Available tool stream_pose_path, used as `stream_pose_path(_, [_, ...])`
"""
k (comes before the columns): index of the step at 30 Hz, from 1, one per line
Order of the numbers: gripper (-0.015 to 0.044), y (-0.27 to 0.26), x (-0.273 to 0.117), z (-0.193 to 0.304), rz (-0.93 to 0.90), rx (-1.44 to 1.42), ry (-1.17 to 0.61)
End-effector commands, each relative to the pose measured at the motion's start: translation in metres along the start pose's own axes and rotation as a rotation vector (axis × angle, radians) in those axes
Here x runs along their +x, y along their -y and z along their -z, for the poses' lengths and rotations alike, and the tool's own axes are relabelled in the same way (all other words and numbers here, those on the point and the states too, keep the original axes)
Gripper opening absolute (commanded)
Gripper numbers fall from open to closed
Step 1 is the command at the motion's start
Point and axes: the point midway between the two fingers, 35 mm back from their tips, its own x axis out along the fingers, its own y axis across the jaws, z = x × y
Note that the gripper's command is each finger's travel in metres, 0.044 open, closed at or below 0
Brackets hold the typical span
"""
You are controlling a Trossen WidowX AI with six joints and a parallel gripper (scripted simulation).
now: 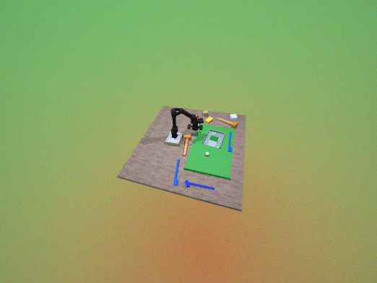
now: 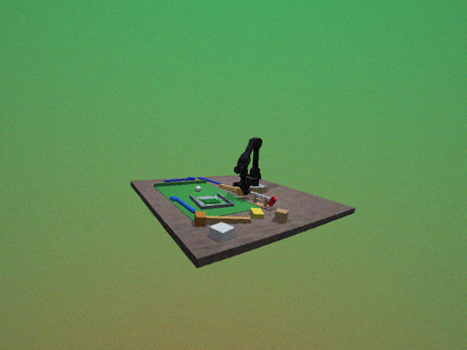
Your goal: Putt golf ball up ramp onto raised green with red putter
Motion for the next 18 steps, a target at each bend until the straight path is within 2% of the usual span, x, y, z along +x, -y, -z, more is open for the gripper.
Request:
stream_pose_path(1, [0.0, 0.006, -0.024, -0.009, 0.017, -0.005, 0.013])
stream_pose_path(11, [0.0, 0.001, -0.085, -0.023, 0.016, -0.004, 0.013])
stream_pose_path(18, [0.0, 0.002, -0.082, -0.02, 0.017, 0.002, 0.005])
